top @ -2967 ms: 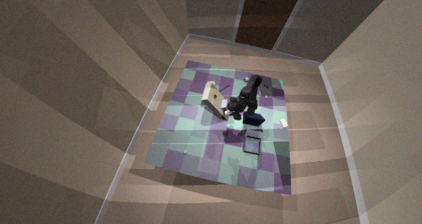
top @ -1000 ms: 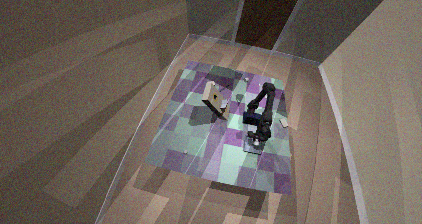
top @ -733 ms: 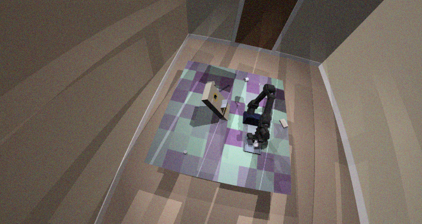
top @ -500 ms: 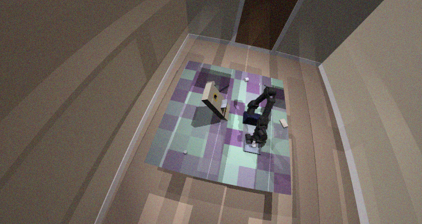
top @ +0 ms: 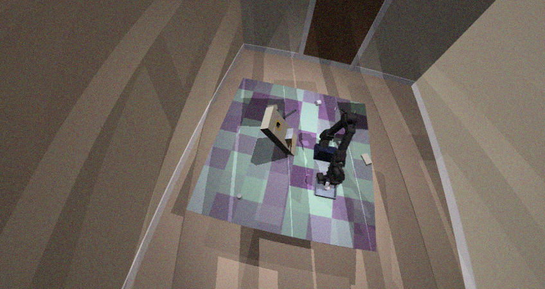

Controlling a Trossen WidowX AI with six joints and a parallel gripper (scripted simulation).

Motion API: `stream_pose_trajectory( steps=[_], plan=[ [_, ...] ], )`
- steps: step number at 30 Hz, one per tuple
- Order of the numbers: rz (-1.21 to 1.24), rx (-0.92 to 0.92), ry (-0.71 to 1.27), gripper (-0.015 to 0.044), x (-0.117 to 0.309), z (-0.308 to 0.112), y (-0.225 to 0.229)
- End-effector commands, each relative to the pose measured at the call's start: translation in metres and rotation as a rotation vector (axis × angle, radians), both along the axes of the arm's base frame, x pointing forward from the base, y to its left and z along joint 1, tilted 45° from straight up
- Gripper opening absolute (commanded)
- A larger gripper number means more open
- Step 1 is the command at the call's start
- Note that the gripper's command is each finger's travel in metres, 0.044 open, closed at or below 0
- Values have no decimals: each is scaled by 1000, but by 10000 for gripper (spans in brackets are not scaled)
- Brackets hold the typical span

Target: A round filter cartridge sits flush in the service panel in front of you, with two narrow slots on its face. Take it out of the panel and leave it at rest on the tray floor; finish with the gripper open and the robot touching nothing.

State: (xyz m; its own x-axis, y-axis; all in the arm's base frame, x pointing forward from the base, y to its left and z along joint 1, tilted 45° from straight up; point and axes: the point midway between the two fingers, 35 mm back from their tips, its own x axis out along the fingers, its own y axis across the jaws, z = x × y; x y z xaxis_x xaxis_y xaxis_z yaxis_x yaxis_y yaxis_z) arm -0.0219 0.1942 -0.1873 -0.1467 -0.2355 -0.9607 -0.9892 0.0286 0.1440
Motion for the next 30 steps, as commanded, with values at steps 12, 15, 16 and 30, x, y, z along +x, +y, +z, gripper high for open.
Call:
stream_pose_trajectory(
  steps=[12,15,16,30],
  plan=[
    [0,1,-1,440,5,29,32],
    [0,0,-1,440,9,50,48],
    [0,0,-1,440,9,50,48],
    [-7,6,3,440,6,39,41]
  ],
)
